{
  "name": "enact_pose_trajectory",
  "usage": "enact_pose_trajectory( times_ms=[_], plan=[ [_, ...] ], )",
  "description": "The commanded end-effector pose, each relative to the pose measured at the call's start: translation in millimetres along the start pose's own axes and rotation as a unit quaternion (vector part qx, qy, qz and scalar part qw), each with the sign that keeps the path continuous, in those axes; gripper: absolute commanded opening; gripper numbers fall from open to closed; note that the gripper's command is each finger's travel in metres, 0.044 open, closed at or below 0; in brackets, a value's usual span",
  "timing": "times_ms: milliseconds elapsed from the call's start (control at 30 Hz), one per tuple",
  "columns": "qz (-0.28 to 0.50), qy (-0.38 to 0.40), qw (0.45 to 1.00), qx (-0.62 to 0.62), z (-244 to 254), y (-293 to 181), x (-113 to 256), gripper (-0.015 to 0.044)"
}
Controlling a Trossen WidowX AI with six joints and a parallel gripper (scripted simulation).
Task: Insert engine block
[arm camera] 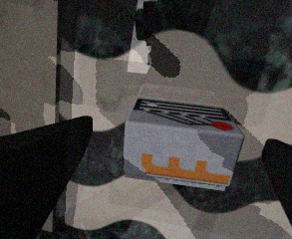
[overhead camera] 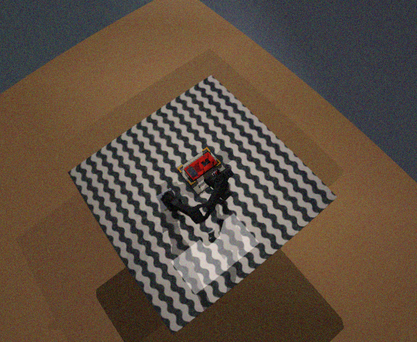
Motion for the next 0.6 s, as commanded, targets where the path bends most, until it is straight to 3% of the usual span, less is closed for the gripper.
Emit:
enact_pose_trajectory(
  times_ms=[0, 267, 500, 567],
  plan=[
    [0.002, -0.002, 1.000, 0.001, -0.1, -1.3, -4.5, 0.0440],
    [0.002, -0.002, 1.000, 0.001, -0.1, -1.3, -4.5, 0.0230],
    [0.002, -0.002, 1.000, 0.001, -0.1, -1.3, -4.5, 0.0183],
    [0.002, -0.002, 1.000, 0.001, -0.1, -1.2, -4.0, 0.0131]
  ],
)
Point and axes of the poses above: the point midway between the two fingers, 35 mm back from their tips, its own x axis back along the fingers, its own z axis across the jaws, y = z × x, the point moved 4 cm from there along x, back along the fingers, and after that the axes turned 8 degrees about x, right-handed, at the moved point
